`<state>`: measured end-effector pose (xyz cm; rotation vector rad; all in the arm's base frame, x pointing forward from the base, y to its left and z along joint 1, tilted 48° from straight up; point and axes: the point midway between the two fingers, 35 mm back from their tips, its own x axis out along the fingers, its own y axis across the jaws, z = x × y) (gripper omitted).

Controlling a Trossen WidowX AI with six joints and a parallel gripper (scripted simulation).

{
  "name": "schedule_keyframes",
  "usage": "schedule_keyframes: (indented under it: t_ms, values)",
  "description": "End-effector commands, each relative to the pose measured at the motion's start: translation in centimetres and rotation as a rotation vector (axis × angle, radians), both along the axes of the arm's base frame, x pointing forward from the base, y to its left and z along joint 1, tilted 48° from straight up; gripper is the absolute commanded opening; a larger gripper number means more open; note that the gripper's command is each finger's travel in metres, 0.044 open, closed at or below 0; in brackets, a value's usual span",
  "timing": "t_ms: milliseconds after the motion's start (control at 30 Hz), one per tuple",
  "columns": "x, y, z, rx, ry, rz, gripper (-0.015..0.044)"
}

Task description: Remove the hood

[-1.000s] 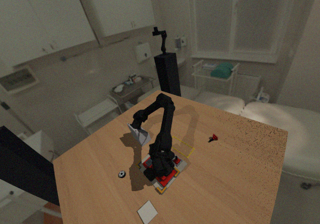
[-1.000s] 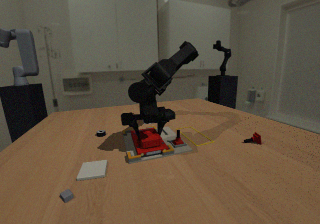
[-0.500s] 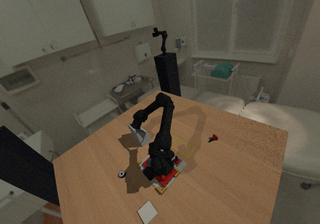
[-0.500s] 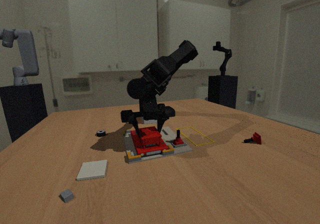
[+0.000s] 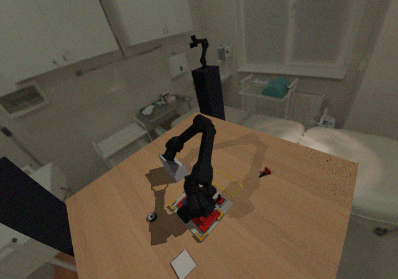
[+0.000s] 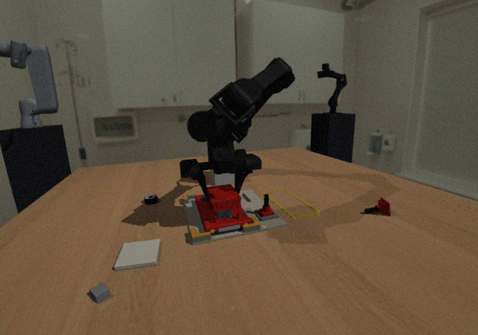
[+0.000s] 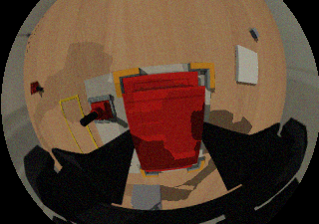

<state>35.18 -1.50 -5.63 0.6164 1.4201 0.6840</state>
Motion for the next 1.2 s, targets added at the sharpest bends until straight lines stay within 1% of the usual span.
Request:
schedule_keyframes:
  t_ms: [0, 133, 233, 300, 733, 1167]
  values:
    - [0.3, -1.2, 1.0, -0.009, -0.011, 0.002, 0.0]
    - [0.2, -3.0, 2.6, -0.009, -0.011, 0.002, 0.0]
    - [0.1, -3.3, 2.9, -0.009, -0.011, 0.002, 0.0]
    - [0.1, -2.7, 2.6, -0.005, -0.007, -0.008, 0.0]
    - [-0.2, 1.4, 7.8, -0.017, -0.006, -0.008, 0.0]
    - [-1.8, 5.4, 12.5, -0.029, -0.009, 0.002, 0.0]
